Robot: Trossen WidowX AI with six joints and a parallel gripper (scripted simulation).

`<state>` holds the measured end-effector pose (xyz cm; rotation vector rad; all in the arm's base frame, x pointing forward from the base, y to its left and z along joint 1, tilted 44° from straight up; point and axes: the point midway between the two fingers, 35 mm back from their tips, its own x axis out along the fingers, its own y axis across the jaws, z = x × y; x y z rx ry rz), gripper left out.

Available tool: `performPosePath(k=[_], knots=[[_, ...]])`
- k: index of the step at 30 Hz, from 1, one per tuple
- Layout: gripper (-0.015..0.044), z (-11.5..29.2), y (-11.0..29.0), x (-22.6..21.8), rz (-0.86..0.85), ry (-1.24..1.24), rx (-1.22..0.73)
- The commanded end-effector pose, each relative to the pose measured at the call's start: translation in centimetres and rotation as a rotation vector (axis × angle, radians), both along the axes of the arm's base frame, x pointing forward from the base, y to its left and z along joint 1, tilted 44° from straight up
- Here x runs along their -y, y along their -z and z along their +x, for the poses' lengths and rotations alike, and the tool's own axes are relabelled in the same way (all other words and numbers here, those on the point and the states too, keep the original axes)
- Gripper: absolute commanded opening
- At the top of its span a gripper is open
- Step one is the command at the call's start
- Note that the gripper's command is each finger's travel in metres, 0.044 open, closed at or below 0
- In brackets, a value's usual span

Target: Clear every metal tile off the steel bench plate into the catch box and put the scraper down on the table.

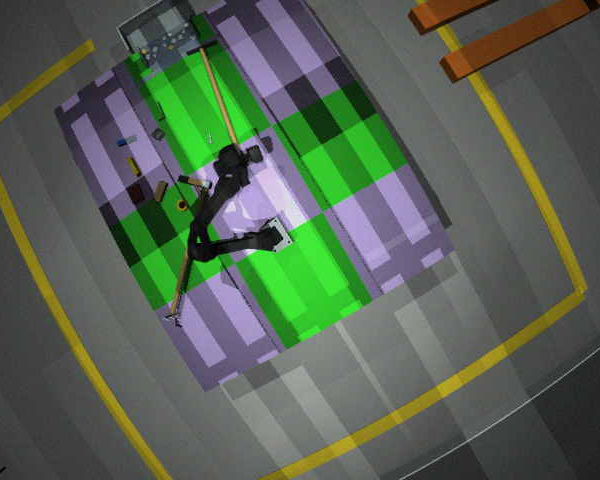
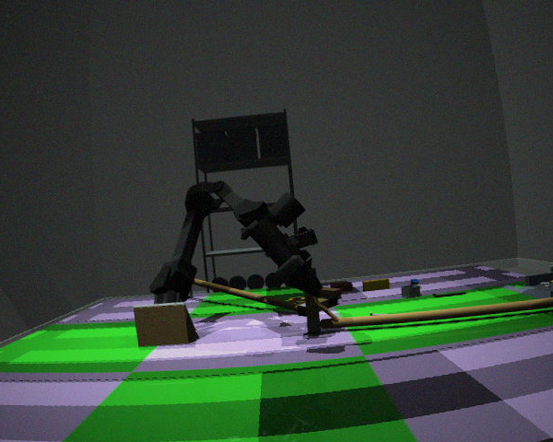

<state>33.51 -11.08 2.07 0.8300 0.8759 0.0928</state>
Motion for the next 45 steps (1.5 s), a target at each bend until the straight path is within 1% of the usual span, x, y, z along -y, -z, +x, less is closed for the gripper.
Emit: performPosePath(k=[1,9,16,18,26,45], knots=[[0.0309,0.0,-0.1,0.0,-0.002,-0.001,0.002],[0.0099,0.0,-0.1,0.0,-0.002,-0.001,0.002],[0.0052,0.0,-0.1,0.0,-0.002,-0.001,0.002],[0.0,0.0,-0.1,0.1,-0.001,0.0,0.002],[0.0,0.0,-0.3,0.1,0.002,-0.001,0.004],[0.0,0.6,-2.0,-1.5,-0.003,-0.031,0.031]])
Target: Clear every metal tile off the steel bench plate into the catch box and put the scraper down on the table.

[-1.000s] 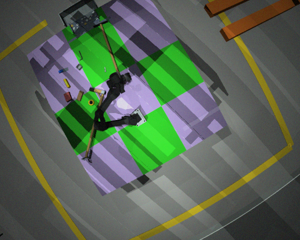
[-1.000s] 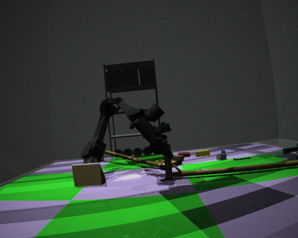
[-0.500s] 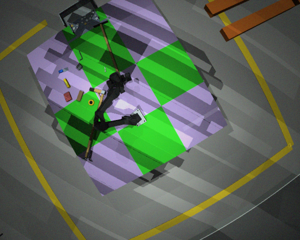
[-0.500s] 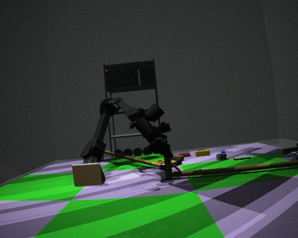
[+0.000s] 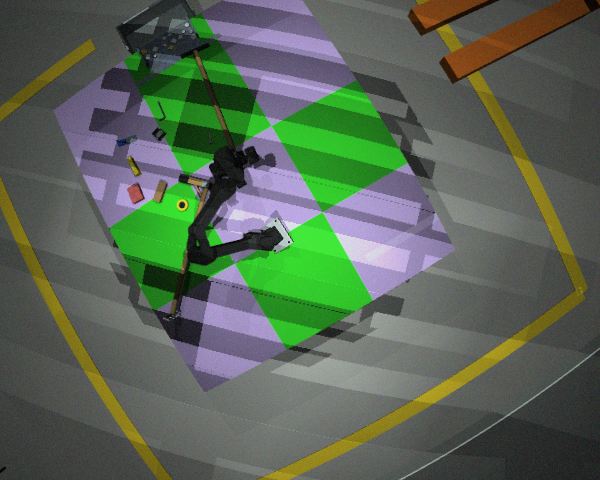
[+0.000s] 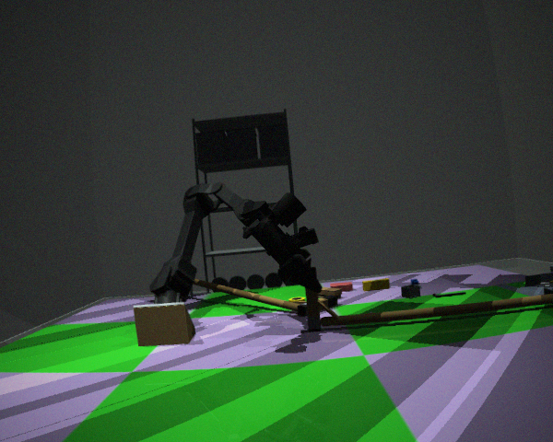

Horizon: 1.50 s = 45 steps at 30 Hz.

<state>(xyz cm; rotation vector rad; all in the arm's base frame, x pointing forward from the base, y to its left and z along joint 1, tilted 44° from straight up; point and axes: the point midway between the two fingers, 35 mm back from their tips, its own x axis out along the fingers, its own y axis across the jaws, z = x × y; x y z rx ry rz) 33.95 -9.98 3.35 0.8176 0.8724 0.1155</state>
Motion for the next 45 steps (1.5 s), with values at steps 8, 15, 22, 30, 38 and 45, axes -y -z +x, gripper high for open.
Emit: performPosePath(k=[8,15,22,30,38,45], knots=[[0.0,0.4,-1.4,-1.1,-0.002,-0.026,0.034],[0.0,0.4,-2.0,-1.7,-0.002,-0.046,0.052],[0.0,0.3,-2.2,-2.0,-0.004,-0.08,0.083],[0.0,-0.1,-1.8,-1.5,-0.005,-0.089,0.09],[0.0,-2.0,-1.9,-1.6,-0.006,-0.092,0.089],[0.0,-3.8,-2.0,-1.9,-0.006,-0.094,0.089]])
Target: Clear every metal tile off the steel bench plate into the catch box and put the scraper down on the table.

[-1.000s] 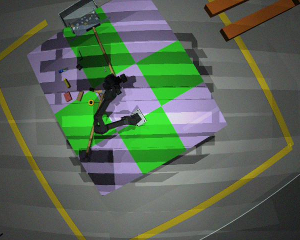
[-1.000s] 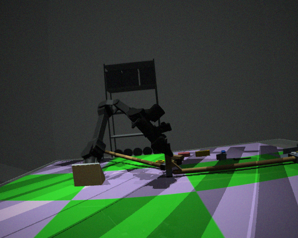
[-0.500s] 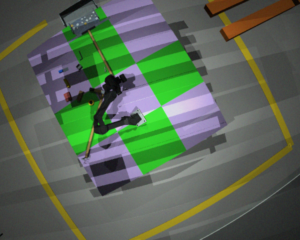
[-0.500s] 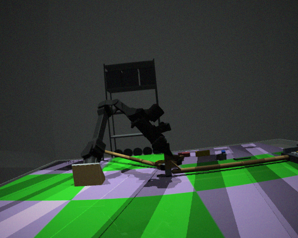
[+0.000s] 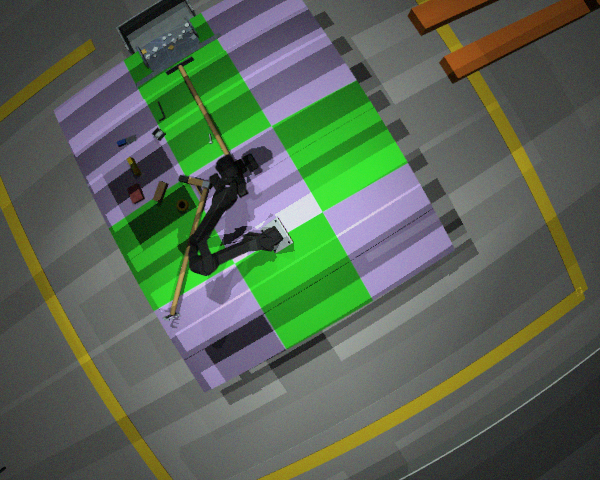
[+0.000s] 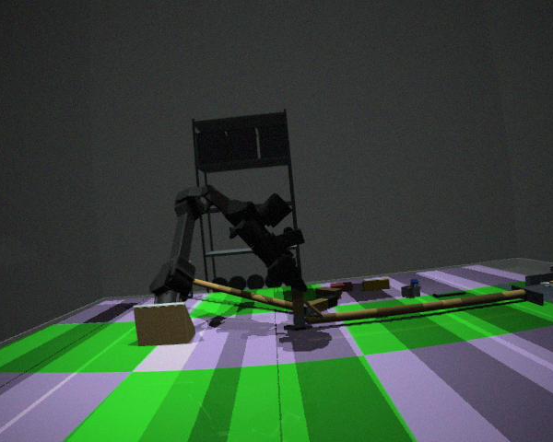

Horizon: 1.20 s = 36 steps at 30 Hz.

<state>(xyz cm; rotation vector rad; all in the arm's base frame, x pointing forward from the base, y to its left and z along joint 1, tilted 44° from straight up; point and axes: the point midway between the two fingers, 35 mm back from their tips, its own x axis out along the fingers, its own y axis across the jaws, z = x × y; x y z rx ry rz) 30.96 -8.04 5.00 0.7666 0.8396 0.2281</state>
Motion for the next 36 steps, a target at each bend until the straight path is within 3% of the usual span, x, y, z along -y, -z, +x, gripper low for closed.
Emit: performPosePath(k=[1,20,36], knots=[[0.0,-1.0,-0.3,0.0,-0.005,0.001,0.013],[0.0,-5.5,-0.3,-1.1,-0.001,-0.002,0.021],[0.0,-5.6,0.8,0.3,-0.005,-0.004,0.015]])
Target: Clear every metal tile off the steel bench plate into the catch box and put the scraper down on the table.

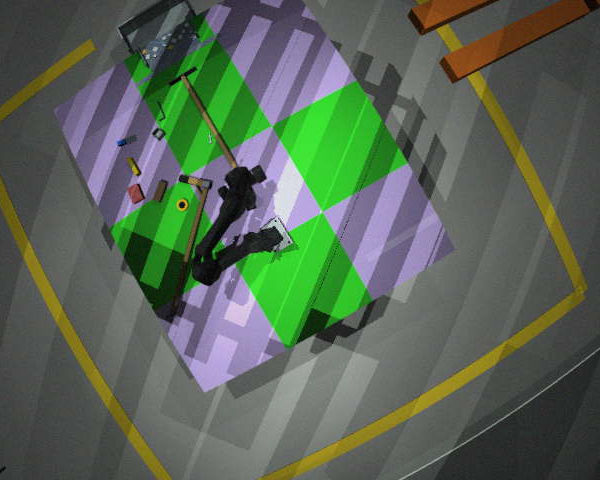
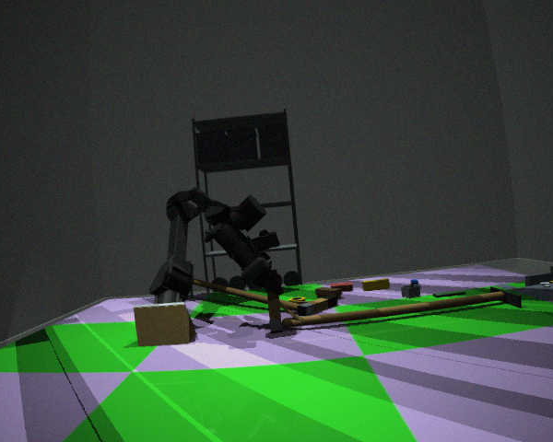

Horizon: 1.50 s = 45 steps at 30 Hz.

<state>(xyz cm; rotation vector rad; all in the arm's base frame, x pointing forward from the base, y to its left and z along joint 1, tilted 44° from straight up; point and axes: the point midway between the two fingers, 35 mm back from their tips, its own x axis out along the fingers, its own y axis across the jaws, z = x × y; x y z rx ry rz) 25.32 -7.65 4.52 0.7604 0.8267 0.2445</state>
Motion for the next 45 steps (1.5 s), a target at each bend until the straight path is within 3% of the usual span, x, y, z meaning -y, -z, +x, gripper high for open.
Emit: performPosePath(k=[1,45], knots=[[0.0,0.0,0.4,0.8,-0.006,0.006,-0.003],[0.0,-0.1,3.2,4.0,-0.007,0.003,-0.008]])
